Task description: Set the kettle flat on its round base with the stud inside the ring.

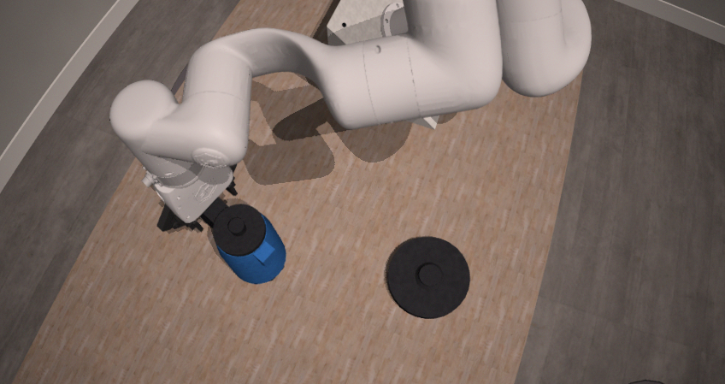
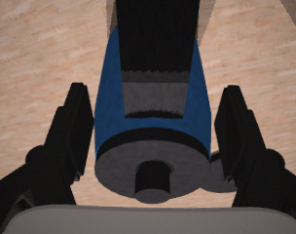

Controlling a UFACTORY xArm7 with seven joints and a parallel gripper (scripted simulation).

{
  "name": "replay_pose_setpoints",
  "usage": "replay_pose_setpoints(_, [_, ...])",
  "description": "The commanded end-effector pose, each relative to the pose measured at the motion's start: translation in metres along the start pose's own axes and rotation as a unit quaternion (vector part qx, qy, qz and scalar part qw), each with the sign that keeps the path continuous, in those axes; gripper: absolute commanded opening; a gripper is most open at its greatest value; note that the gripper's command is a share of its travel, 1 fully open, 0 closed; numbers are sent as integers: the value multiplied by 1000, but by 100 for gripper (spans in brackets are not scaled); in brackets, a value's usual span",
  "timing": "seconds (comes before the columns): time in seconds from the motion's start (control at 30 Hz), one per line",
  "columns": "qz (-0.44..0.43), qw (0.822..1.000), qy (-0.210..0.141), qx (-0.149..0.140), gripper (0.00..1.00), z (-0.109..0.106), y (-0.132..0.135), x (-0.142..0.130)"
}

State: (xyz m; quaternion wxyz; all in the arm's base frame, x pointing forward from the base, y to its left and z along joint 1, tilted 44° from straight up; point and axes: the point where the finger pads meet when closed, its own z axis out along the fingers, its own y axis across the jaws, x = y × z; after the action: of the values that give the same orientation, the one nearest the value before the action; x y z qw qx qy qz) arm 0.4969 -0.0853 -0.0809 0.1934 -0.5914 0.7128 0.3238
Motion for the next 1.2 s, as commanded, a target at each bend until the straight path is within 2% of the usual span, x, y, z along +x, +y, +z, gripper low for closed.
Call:
replay_pose_setpoints(0.0, [0, 1000, 1, 2, 81, -2, -1, 1])
replay_pose_setpoints(0.6, [0, 1000, 1, 2, 81, 28, -1, 1])
replay_pose_setpoints(1.17, [0, 1000, 1, 2, 81, 30, -1, 1])
